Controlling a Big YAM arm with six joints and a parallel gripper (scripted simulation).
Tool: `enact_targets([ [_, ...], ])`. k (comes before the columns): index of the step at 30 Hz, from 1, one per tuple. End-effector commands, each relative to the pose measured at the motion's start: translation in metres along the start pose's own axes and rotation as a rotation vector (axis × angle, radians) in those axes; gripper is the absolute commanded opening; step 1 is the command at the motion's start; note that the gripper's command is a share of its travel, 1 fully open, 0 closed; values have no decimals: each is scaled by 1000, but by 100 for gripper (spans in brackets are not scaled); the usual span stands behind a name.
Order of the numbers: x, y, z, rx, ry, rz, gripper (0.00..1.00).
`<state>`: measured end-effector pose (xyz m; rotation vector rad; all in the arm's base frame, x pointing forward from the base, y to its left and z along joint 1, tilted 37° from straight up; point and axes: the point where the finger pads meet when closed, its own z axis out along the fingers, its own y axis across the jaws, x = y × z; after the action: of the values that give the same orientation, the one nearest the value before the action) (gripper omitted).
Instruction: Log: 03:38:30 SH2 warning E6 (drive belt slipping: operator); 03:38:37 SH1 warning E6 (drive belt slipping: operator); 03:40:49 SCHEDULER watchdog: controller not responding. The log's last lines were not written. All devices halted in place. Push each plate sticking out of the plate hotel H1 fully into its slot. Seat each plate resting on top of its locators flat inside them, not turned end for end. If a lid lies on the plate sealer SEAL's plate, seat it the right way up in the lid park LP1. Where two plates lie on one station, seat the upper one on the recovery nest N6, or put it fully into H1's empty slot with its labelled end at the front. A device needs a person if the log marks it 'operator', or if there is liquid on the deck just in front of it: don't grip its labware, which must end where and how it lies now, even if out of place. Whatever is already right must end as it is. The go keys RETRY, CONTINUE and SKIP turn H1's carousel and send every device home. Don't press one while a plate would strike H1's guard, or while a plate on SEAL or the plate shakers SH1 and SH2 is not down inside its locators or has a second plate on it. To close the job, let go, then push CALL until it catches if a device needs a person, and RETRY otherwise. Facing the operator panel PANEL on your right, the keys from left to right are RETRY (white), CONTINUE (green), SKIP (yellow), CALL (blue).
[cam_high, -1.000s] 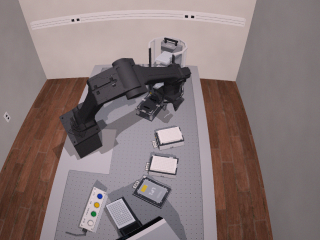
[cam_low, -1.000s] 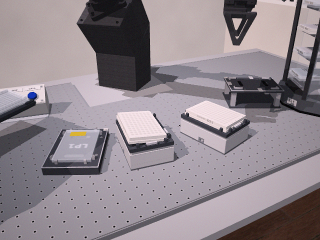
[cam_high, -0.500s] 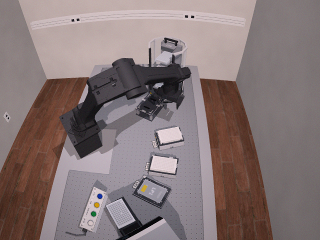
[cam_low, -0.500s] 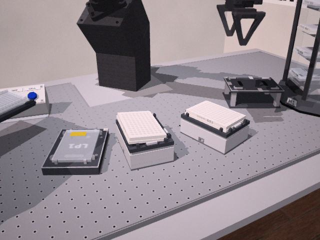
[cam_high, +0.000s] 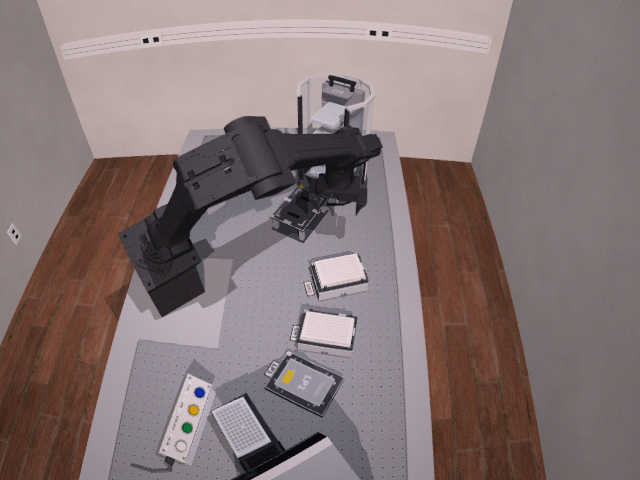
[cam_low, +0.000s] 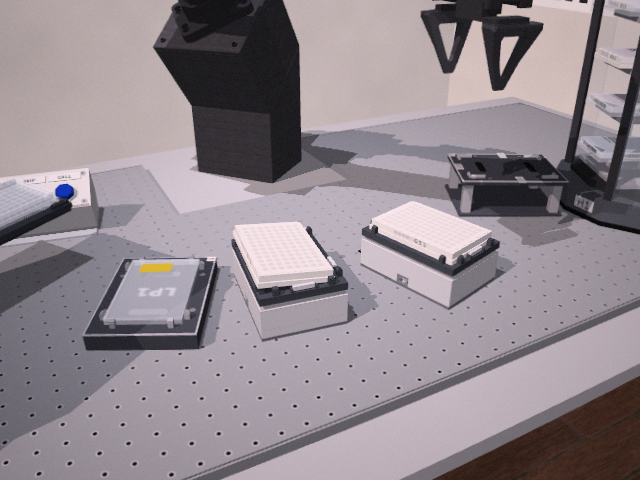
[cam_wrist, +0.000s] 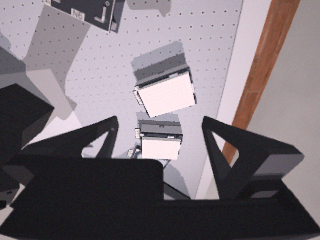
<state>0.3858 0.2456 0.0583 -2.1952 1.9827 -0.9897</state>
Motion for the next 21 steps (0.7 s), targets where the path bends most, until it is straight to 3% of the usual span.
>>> enact_targets([
  [1, -5, -6, -6, 8, -7, -104, 100],
  [12, -5, -6, -6, 9, -6, -355, 100],
  [21, -4, -9, -7, 17, -10, -332, 100],
])
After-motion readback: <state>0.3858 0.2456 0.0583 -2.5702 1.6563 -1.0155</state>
